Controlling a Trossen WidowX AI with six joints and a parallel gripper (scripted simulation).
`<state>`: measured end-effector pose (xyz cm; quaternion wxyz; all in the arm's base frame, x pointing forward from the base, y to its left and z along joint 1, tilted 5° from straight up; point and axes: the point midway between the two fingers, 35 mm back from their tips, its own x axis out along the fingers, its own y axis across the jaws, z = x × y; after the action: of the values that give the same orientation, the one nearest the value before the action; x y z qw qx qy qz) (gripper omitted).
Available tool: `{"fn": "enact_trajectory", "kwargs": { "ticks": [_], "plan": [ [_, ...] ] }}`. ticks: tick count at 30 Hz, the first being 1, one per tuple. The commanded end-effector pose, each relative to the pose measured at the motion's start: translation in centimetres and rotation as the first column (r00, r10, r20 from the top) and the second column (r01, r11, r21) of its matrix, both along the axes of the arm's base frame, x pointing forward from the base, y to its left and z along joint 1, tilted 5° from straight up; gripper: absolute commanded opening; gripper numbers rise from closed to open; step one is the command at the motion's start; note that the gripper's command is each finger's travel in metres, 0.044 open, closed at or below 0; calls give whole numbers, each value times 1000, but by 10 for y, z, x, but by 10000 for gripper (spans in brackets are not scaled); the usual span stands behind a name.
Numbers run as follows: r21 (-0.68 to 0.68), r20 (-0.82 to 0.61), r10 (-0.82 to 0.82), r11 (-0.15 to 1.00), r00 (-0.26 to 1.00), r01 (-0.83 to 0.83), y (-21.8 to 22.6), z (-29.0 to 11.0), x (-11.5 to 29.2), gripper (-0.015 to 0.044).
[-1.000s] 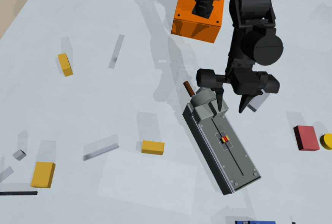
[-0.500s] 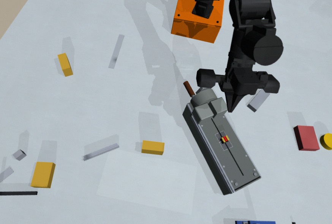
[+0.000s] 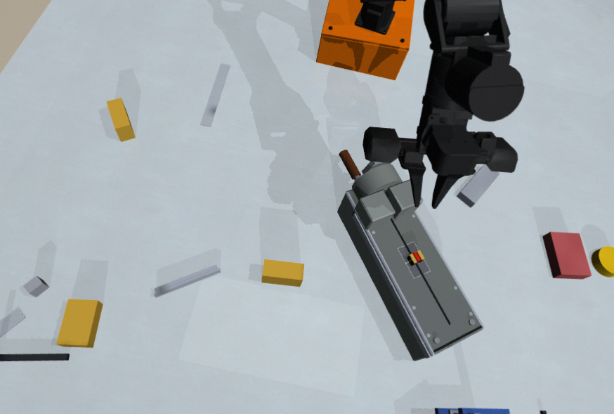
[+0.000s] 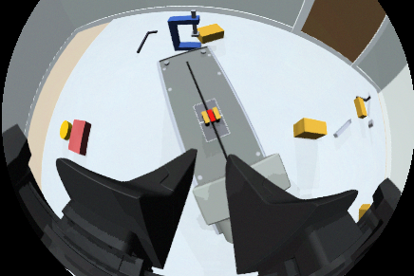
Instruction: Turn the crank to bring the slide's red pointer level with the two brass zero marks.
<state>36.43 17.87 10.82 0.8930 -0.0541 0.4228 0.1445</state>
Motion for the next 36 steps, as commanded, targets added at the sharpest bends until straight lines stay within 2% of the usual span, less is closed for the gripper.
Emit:
{"fn": "enact_trajectory", "kwargs": {
  "ticks": [1,10,12,29,36],
  "plan": [
    [-1,0,0,1000,1000,0,0,0,0,184],
    [-1,0,0,1000,1000,0,0,0,0,420],
    [-1,0,0,1000,1000,0,0,0,0,440],
    [-1,0,0,1000,1000,0,0,0,0,0],
    [-1,0,0,1000,1000,0,0,0,0,0]
  ]
}}
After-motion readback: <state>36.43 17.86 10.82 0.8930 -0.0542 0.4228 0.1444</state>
